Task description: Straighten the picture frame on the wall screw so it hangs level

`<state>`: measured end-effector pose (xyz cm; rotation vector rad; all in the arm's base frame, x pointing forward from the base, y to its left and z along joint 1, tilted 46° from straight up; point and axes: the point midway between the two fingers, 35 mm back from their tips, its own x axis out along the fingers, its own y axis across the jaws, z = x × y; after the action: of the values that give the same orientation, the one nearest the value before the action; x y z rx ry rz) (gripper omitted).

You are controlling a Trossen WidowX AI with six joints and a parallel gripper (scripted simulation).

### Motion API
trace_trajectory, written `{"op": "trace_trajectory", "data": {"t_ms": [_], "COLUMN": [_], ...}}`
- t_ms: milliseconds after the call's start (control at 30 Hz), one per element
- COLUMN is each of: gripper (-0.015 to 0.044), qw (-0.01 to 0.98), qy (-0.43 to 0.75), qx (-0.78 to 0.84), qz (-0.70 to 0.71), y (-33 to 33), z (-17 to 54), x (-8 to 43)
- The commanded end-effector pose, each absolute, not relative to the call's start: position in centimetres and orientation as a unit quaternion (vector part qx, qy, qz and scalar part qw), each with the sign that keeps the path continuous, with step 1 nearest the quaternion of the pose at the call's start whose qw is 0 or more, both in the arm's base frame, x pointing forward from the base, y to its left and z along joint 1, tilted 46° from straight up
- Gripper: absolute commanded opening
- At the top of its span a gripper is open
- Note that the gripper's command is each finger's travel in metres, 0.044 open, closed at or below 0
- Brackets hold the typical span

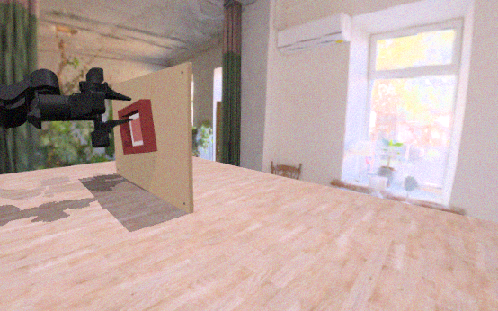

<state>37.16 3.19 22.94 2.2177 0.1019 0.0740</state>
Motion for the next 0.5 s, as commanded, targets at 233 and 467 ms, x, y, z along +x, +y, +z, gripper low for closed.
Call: {"op": "trace_trajectory", "data": {"t_ms": [233, 467], "gripper": [0.0056, 0.0000], "qw": [0.447, 0.447], "qy": [0.040, 0.040], "qx": [0.893, 0.893], "qz": [0.029, 0.029], "y": [3.15, 3.15], "z": [22.86, 22.86], "x": [37.24, 37.24]}}
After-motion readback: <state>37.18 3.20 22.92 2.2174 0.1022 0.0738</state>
